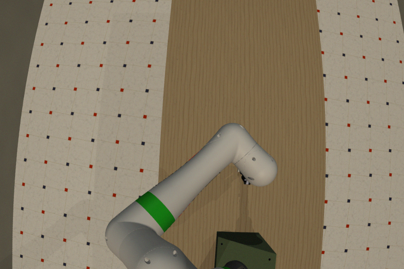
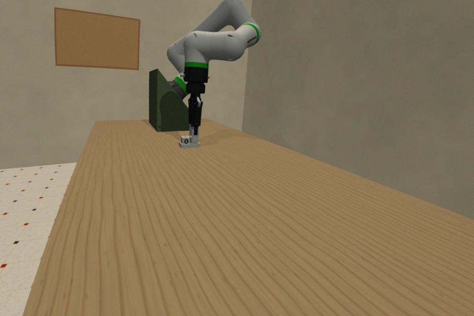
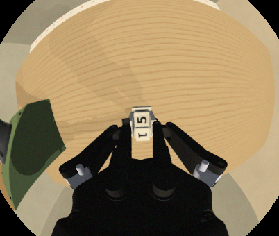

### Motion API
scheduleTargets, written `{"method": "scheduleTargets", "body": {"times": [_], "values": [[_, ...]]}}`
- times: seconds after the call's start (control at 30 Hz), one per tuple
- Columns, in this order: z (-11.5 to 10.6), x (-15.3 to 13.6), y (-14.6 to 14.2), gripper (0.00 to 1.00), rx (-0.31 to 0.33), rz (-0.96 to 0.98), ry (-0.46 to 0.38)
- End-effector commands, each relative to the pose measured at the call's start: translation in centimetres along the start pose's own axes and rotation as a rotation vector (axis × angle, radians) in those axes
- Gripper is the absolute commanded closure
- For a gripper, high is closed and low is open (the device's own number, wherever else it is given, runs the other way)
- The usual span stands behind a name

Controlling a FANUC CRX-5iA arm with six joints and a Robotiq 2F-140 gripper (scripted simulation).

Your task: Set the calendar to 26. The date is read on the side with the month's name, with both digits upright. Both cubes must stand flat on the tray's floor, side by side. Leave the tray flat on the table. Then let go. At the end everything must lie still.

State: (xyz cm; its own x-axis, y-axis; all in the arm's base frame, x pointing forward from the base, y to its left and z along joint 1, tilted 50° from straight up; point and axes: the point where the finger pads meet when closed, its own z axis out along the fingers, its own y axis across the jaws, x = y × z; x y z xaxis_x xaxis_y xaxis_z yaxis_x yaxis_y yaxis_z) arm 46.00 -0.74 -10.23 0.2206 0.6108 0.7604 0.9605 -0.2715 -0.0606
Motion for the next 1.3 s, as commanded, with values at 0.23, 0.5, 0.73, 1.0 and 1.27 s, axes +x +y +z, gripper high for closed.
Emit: {"method": "scheduleTargets", "body": {"times": [0.23,0.5,0.73,1.0,1.27], "values": [[-0.02,-0.02,0.01,0.83,0.000,0.000,0.000],[-0.02,-0.02,0.01,0.80,0.000,0.000,0.000],[-0.02,-0.02,0.01,0.76,0.000,0.000,0.000],[-0.02,-0.02,0.01,0.71,0.000,0.000,0.000],[-0.03,-0.02,0.01,0.71,0.000,0.000,0.000]]}}
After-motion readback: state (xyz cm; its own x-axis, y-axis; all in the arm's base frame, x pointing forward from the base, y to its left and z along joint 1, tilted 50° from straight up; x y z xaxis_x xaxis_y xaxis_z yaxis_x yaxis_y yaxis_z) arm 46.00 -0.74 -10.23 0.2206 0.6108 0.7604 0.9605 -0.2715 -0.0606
